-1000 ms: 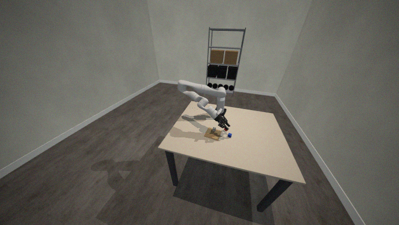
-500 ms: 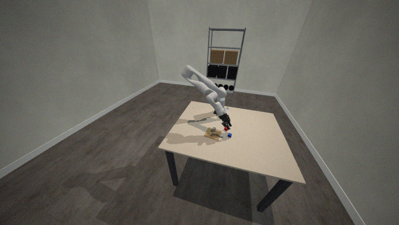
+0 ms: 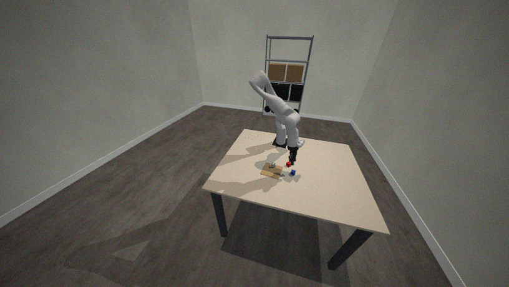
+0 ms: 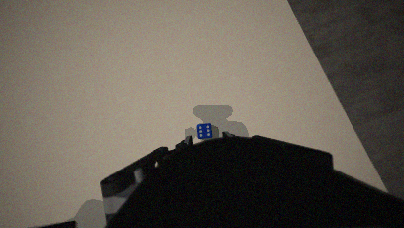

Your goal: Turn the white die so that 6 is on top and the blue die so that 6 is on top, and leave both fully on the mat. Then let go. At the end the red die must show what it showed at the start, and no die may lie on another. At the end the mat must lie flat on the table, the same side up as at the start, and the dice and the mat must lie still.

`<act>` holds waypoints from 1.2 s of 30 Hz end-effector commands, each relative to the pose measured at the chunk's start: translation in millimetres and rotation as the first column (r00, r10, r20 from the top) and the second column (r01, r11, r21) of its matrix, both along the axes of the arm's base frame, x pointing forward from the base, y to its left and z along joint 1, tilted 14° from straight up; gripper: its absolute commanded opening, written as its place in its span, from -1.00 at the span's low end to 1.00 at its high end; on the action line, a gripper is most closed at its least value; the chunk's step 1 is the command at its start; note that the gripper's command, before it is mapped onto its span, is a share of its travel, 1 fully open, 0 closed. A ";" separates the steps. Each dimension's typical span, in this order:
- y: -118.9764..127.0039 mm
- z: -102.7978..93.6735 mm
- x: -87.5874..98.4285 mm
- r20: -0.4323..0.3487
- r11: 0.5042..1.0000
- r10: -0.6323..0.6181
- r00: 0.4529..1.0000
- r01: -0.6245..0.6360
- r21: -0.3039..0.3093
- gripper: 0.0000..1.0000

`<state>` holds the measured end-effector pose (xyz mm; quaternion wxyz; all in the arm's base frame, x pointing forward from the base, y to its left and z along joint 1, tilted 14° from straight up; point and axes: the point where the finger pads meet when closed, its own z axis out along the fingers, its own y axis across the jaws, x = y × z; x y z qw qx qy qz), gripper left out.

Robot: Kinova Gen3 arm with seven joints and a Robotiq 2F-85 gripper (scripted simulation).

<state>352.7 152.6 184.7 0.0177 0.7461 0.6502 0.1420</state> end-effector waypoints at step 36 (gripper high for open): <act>27.0 12.5 -3.5 0.001 0.982 -0.002 1.000 0.002 -0.187 1.00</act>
